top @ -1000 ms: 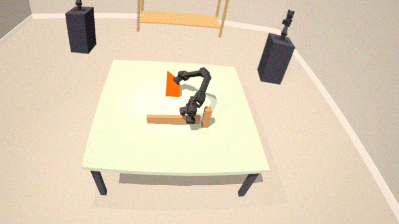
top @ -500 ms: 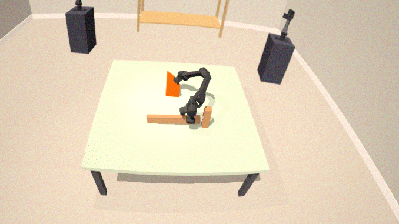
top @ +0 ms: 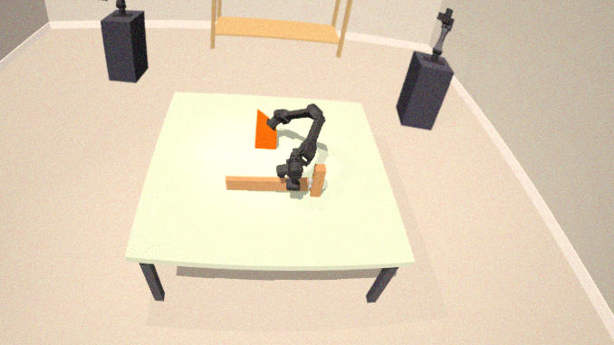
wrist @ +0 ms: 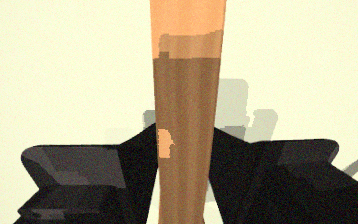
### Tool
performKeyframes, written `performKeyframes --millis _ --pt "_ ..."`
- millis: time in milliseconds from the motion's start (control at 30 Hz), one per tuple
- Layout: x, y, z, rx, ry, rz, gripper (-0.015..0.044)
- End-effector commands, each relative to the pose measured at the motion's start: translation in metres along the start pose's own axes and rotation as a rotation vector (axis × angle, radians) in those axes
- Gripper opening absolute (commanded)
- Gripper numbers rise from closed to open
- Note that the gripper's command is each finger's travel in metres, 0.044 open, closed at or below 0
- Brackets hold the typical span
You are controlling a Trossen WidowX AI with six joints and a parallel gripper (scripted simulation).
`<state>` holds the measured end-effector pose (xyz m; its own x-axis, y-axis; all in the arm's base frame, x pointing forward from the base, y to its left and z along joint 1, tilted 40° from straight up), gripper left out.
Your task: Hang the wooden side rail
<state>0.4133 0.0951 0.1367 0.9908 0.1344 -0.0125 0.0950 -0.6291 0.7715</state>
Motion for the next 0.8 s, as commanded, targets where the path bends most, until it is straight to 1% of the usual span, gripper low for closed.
performKeyframes --millis 0,767 --pt "0.0009 0.0103 -0.0080 0.012 0.010 0.025 0.0000" --pt "0.0024 0.0108 -0.0096 0.012 0.010 0.025 0.0000"
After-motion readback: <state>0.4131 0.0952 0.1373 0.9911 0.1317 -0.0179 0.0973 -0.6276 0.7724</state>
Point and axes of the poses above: the point midway between the two fingers, 35 mm back from their tips, its own y axis back along the fingers, its own x axis across the jaws, z = x × y, the point moved 9 cm from there along y, back along the fingers, and after that the axes turned 2 degrees about -y, right-handed, at the moved point
